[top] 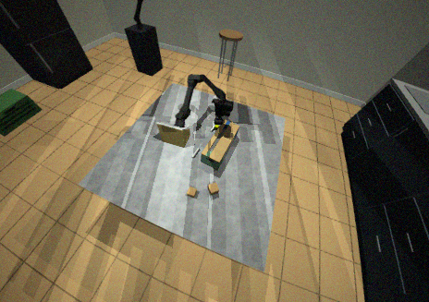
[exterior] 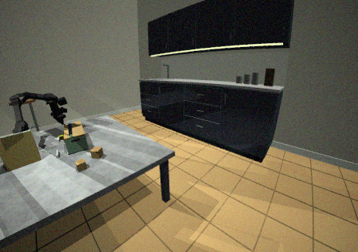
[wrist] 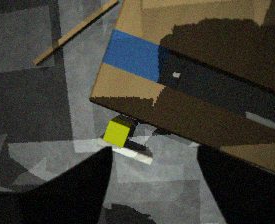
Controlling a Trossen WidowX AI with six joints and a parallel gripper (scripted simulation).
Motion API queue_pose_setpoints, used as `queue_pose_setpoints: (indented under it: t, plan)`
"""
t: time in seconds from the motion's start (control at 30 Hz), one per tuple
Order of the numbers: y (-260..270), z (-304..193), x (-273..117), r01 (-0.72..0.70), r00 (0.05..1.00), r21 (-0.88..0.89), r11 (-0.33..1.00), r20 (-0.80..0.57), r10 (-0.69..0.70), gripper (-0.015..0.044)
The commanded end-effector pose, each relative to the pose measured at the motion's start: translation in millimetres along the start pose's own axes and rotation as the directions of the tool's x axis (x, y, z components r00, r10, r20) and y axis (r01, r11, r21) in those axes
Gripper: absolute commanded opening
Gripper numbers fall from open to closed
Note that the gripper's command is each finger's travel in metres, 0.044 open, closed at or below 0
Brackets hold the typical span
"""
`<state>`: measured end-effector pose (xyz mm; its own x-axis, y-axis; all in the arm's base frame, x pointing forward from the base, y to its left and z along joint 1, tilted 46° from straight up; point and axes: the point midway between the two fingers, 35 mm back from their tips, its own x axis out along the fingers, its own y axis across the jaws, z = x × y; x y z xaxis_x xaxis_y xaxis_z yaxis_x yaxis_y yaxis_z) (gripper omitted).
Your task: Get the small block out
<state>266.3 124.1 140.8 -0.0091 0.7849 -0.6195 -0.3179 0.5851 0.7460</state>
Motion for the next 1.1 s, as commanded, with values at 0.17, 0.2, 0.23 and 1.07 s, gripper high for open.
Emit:
queue_pose_setpoints:
  t: [0.17, 0.2, 0.23, 1.07]
  plan:
    - [25.6, -7.3, -1.6, 0.108, 0.987, -0.981, 0.162, 0.086, -0.137, 0.0285]
    - [26.8, -7.5, -1.8, 0.106, 0.986, -0.990, 0.093, 0.092, -0.141, 0.0285]
    - [28.0, -7.7, -2.0, 0.103, 0.984, -0.994, 0.025, 0.098, -0.146, 0.0285]
    - [49.6, -10.5, -8.1, -0.114, 0.954, -0.354, -0.928, 0.221, -0.201, 0.0285]
